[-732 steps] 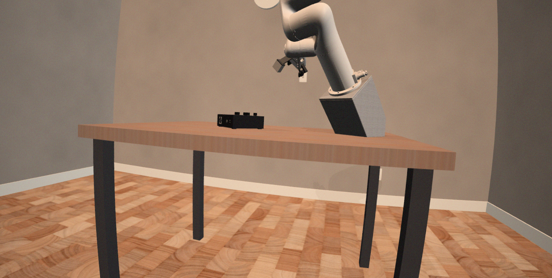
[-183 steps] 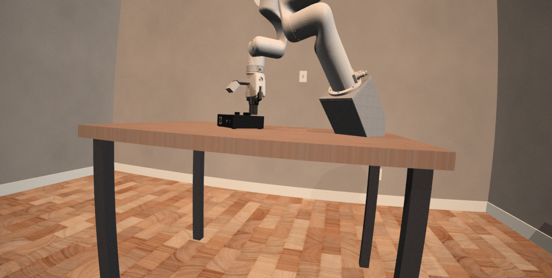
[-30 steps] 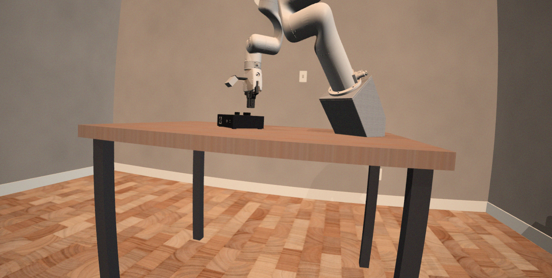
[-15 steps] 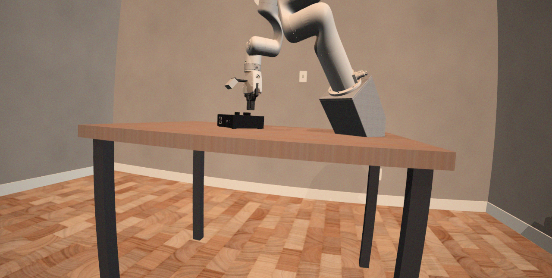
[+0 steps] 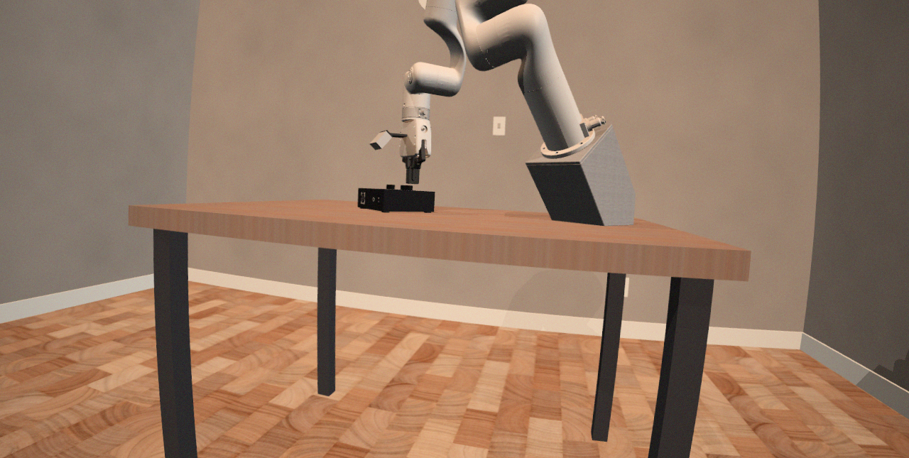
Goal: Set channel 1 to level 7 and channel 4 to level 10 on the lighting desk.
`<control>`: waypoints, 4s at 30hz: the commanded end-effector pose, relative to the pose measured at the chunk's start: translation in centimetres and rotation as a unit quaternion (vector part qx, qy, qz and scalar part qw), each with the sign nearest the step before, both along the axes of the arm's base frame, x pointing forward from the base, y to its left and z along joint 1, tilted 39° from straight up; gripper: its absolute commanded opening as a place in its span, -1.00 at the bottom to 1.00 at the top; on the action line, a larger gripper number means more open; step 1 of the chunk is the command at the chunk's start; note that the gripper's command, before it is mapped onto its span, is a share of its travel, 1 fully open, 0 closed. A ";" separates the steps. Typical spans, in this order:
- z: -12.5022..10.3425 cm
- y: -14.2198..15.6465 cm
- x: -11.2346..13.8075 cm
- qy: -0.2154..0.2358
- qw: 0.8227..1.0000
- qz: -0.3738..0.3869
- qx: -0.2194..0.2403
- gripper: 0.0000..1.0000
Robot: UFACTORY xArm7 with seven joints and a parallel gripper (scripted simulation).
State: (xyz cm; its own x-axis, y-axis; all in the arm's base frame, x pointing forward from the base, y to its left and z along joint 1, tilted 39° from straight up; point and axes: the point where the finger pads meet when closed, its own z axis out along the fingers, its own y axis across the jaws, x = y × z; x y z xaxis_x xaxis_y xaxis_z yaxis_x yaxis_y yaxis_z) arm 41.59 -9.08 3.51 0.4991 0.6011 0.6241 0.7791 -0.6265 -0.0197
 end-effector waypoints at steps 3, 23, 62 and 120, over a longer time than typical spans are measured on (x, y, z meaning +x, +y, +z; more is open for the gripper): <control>-0.1 -0.1 0.1 -0.001 1.000 -0.001 -0.001 -1.00; -0.1 -0.1 0.1 -0.001 1.000 -0.001 -0.001 -1.00; -0.1 -0.2 0.2 -0.001 1.000 -0.001 -0.001 -1.00; -0.9 0.3 0.6 -0.001 1.000 -0.001 -0.001 -1.00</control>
State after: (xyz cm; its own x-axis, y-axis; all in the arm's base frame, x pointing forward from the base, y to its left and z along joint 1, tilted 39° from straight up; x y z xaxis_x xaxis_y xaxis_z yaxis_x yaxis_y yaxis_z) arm 42.08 -8.66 2.67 0.4991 0.6011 0.6242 0.7792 -0.6265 -0.0198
